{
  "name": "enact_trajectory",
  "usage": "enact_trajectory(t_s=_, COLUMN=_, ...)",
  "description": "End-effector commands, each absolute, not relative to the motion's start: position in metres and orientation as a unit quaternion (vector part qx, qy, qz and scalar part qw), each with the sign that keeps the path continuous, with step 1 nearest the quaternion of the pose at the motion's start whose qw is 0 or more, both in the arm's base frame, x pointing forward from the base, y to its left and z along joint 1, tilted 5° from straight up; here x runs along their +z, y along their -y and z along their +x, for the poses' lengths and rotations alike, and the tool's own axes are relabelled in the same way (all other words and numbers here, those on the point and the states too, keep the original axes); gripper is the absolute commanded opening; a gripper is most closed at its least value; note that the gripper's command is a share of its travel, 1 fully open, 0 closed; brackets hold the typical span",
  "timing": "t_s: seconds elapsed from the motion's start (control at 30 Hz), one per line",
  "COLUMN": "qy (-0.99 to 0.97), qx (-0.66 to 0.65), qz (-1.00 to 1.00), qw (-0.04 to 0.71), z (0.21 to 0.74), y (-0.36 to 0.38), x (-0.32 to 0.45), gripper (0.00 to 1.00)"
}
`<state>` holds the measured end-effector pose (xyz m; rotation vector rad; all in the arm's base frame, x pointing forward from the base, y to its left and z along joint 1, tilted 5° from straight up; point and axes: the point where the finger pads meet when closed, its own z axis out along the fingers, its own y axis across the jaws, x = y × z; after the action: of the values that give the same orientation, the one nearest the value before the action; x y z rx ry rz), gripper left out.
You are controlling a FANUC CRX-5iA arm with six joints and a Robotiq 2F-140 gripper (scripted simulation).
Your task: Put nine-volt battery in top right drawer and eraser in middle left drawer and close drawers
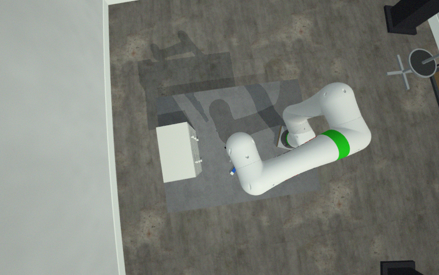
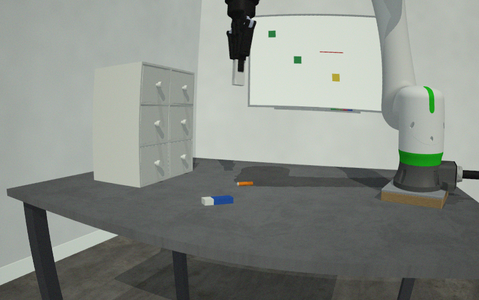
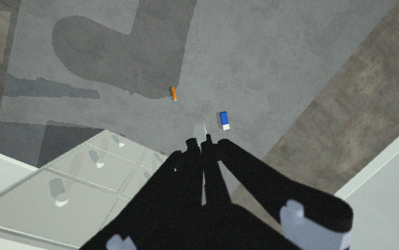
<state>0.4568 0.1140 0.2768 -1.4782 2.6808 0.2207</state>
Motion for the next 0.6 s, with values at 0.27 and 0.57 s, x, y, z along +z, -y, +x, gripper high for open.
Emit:
enact_trajectory(t_s=0.27, qy=-0.983, qx=0.054, qz=-0.174, qw=0.017, z=0.455, y=-0.120, x=0.272, gripper=0.00)
enact_trajectory(t_s=0.57, qy=-0.969, qx=0.150, qz=-0.196, qw=0.032, z=0.444, y=-0.171, x=0.238, gripper=0.00)
